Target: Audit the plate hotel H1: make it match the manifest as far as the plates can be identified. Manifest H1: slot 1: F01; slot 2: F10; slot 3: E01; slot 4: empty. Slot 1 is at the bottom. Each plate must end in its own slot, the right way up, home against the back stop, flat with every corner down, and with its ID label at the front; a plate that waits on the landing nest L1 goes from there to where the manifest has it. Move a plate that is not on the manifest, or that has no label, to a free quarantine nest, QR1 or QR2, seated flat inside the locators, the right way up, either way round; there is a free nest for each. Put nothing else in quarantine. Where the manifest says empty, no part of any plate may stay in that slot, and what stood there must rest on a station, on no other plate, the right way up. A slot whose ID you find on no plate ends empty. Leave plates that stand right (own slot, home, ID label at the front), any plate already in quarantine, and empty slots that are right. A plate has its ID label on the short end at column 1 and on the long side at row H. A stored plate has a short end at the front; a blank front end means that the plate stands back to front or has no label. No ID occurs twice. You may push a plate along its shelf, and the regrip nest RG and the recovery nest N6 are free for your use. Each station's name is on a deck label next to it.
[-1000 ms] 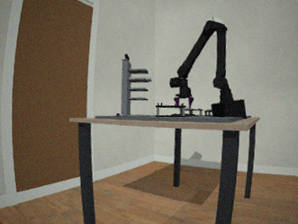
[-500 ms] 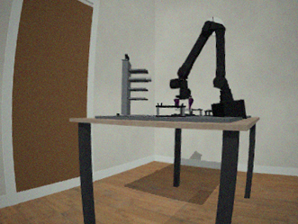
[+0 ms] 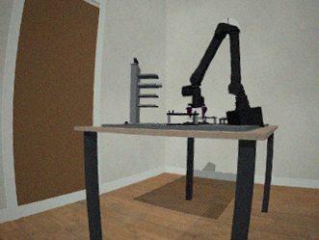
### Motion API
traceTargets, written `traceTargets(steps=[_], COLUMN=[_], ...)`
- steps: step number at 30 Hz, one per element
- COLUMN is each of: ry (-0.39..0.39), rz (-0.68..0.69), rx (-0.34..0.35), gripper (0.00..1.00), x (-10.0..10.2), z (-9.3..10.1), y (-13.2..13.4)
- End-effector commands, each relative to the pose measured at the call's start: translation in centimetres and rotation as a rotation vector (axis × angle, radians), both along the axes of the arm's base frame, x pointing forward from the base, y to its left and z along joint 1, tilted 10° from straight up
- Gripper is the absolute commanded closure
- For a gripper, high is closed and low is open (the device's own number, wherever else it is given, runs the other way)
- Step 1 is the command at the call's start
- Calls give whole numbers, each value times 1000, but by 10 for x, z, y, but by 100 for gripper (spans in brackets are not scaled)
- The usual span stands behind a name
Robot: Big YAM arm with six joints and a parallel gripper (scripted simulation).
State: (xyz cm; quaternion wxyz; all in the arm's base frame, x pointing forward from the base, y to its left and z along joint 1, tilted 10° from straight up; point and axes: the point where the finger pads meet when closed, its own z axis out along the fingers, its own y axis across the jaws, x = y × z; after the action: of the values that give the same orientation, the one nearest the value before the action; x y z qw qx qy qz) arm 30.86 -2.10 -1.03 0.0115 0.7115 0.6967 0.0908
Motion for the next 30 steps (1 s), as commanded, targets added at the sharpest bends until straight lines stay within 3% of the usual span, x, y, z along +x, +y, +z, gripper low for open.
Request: traceTargets(steps=[1,10,30], ry=[-5,-24,-4], rz=[3,5,3], rx=[-5,-7,-4], gripper=[14,14,14], x=[2,5,4], z=[-4,-3,-20], y=[4,4,6])
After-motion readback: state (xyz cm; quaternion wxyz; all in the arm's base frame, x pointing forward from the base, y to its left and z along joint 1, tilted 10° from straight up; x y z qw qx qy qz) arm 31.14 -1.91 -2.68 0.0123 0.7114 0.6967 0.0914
